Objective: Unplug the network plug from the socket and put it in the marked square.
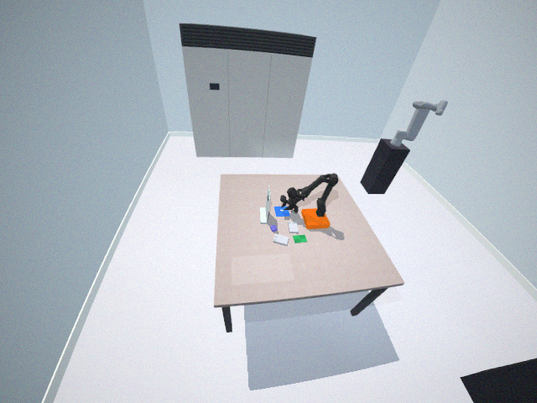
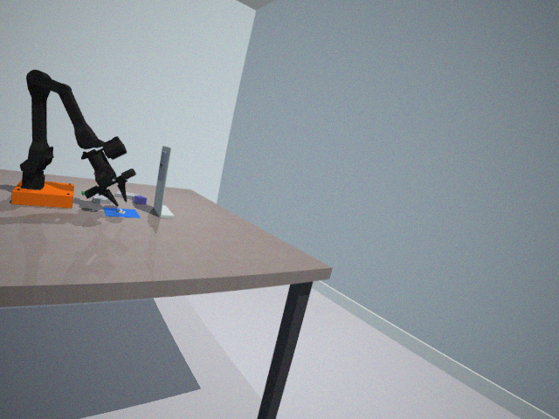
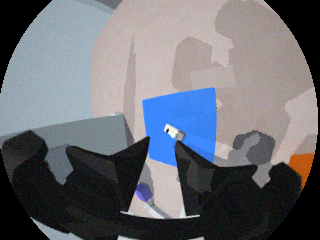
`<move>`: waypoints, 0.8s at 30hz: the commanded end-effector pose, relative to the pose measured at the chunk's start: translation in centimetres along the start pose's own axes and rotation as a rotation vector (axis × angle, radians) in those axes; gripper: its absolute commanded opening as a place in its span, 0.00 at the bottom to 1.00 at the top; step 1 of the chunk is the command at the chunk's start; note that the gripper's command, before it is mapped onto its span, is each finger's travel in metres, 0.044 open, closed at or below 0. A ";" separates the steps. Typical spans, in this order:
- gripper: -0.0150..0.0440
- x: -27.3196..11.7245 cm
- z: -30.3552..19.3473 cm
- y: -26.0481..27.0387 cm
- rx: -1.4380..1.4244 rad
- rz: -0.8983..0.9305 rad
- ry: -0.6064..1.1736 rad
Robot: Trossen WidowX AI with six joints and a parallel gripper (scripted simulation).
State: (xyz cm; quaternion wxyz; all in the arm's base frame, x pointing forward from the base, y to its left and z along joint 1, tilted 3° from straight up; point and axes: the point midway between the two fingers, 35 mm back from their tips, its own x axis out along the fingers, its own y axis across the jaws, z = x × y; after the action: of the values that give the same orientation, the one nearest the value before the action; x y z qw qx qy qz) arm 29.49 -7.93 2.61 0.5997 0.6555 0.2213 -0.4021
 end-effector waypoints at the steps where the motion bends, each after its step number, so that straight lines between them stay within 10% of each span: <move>1: 0.52 -0.4 0.0 -0.1 0.002 0.000 -0.001; 24: 0.52 -3.0 0.0 1.7 0.001 0.000 0.000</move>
State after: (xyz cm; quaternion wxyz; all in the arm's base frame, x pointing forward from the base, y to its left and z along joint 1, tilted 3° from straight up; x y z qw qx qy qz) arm 28.85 -7.55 5.02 0.5980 0.6540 0.2265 -0.4042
